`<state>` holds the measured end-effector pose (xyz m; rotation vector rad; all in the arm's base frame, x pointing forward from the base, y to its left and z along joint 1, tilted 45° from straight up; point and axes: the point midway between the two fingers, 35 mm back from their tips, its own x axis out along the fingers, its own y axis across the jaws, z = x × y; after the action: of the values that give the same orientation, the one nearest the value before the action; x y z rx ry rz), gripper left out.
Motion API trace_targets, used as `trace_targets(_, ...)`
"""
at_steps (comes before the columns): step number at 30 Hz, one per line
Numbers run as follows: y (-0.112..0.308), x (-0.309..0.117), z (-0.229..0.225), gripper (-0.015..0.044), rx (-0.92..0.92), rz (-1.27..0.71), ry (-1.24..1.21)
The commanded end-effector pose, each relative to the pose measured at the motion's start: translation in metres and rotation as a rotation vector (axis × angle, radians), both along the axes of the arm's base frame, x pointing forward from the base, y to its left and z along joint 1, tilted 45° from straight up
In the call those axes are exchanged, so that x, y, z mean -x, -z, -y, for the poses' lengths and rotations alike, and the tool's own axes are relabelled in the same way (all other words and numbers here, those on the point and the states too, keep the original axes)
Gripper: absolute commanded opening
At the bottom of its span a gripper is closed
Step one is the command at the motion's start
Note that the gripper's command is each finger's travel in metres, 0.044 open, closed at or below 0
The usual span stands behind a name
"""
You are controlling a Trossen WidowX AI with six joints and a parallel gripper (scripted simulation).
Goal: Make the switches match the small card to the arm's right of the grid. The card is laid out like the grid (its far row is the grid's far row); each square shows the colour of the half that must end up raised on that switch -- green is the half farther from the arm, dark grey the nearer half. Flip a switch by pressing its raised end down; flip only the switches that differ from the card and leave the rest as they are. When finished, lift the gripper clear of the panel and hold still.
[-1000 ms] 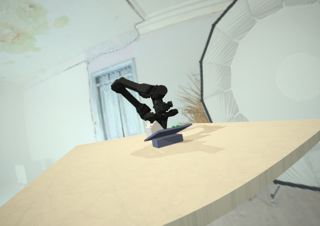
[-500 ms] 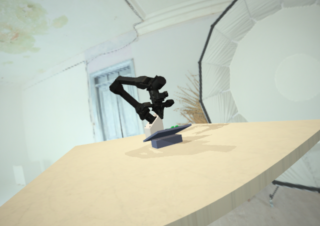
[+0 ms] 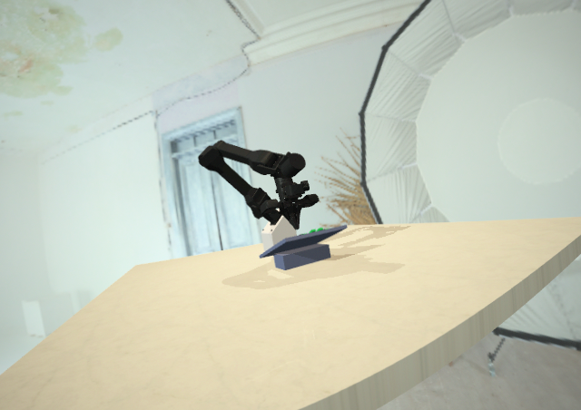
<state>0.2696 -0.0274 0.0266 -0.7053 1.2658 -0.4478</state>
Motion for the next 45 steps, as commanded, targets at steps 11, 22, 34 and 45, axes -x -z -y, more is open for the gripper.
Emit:
trace_targets(11, 0.015, -0.005, 0.013, 0.0000, -0.002, -0.004, -0.002)
trace_targets(22, 0.019, -0.007, 0.017, 0.0000, -0.002, -0.004, -0.002)
trace_targets(34, 0.019, -0.007, 0.017, 0.0000, -0.002, -0.004, -0.002)
trace_targets(45, 0.020, -0.007, 0.018, 0.0000, -0.001, -0.004, -0.002)
